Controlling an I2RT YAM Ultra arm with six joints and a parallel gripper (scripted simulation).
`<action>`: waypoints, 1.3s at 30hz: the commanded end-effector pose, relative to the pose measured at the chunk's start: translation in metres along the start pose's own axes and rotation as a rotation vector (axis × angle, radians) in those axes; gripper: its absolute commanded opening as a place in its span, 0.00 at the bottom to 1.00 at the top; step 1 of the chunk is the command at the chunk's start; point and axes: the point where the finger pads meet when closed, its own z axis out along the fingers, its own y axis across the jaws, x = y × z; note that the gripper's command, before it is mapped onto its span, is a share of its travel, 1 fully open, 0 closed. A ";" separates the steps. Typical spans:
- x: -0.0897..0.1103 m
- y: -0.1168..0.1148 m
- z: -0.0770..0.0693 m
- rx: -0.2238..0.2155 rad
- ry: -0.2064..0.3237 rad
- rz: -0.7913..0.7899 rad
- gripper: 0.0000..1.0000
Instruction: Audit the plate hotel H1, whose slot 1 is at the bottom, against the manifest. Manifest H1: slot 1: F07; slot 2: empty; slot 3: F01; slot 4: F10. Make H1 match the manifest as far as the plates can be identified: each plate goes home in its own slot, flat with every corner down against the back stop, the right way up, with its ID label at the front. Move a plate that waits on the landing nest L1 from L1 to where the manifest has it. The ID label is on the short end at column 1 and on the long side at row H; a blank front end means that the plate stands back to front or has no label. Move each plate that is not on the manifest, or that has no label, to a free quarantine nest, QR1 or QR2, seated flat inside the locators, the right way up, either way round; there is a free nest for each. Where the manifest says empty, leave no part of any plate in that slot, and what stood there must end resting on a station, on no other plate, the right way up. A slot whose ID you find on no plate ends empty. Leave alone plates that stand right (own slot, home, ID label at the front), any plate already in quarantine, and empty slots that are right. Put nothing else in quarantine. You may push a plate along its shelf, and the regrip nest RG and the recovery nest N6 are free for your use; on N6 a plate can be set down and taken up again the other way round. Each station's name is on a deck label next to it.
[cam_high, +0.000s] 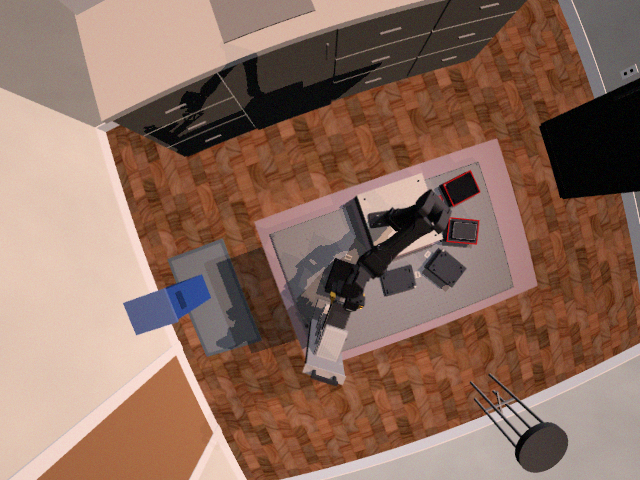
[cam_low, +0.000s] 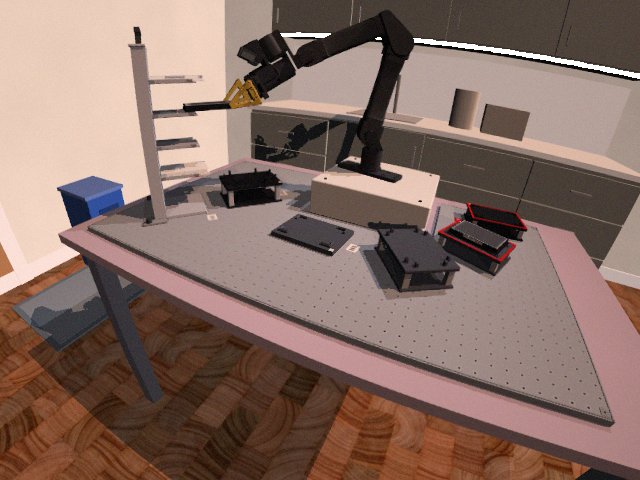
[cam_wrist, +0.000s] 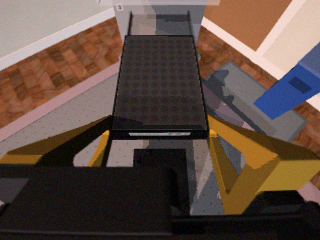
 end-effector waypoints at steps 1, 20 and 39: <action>-0.008 -0.001 -0.001 0.004 -0.023 -0.005 0.86; -0.011 -0.001 0.010 0.004 -0.024 -0.005 0.86; -0.014 -0.001 0.020 0.004 -0.024 -0.005 0.86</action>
